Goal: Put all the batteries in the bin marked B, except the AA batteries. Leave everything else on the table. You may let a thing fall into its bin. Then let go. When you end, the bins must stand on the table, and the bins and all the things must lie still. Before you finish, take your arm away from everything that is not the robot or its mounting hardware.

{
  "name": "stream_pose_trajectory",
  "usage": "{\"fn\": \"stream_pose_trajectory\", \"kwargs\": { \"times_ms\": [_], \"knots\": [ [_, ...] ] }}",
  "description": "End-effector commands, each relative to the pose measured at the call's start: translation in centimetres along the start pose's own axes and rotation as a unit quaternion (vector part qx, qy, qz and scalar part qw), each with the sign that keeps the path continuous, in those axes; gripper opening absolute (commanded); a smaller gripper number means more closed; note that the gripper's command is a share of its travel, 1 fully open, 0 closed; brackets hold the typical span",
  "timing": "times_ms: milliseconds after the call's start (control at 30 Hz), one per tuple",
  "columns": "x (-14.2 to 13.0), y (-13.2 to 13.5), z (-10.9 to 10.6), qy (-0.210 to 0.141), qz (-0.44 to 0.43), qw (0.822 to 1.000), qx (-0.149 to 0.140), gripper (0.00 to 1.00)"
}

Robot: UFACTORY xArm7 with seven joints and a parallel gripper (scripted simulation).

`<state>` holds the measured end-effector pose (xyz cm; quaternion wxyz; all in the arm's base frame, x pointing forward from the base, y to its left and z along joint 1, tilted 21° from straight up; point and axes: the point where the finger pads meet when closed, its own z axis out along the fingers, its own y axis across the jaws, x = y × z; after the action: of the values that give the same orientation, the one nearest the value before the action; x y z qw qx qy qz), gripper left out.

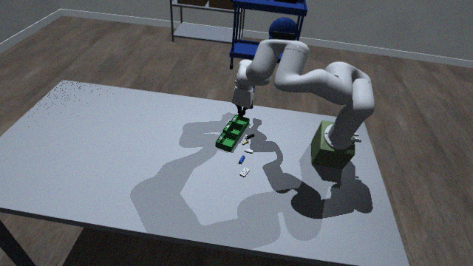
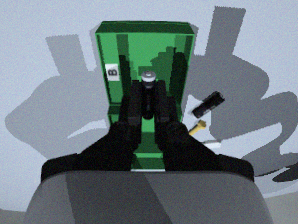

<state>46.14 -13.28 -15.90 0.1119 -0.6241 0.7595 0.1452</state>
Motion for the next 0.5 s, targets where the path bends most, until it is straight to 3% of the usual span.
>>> {"fn": "stream_pose_trajectory", "kwargs": {
  "times_ms": [0, 467],
  "knots": [
    [0.05, -0.24, -0.19, 0.001, 0.000, 1.000, 0.002, 0.00],
    [-0.40, 0.26, -0.19, 0.001, 0.000, 1.000, 0.002, 0.00]
  ]
}}
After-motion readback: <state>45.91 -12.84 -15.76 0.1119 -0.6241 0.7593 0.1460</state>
